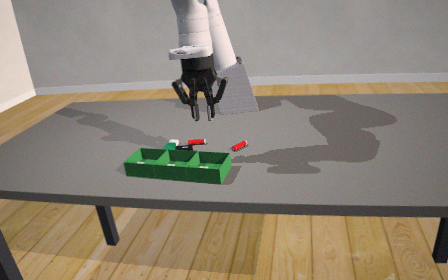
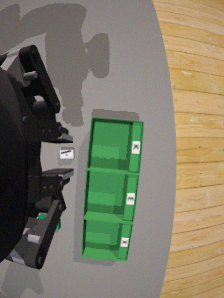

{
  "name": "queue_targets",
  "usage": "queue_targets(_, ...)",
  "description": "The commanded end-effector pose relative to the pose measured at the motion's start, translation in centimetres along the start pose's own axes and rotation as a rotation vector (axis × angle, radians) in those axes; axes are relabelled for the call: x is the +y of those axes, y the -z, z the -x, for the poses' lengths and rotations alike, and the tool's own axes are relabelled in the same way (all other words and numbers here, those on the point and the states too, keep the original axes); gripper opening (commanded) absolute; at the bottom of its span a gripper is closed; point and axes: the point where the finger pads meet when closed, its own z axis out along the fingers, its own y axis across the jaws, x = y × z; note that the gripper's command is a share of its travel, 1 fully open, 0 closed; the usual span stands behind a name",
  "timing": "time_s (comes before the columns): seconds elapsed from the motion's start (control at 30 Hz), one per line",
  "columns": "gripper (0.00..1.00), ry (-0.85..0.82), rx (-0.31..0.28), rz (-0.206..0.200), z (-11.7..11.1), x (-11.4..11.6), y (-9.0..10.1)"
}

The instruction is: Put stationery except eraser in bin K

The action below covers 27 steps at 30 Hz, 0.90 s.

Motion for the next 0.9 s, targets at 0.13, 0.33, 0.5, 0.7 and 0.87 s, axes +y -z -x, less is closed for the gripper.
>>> queue_targets(0.13, 0.30, 0.017, -0.026, 0.004, 3.5, -0.3, -4.3)
queue_targets(0.33, 0.30, 0.017, -0.026, 0.004, 3.7, -0.4, -4.3)
queue_targets(0.5, 0.30, 0.017, -0.026, 0.004, 3.5, -0.3, -4.3)
queue_targets(0.7, 0.30, 0.017, -0.026, 0.004, 3.3, -0.3, -4.3)
queue_targets(0.87, 0.30, 0.017, -0.026, 0.004, 3.3, -0.2, -4.3)
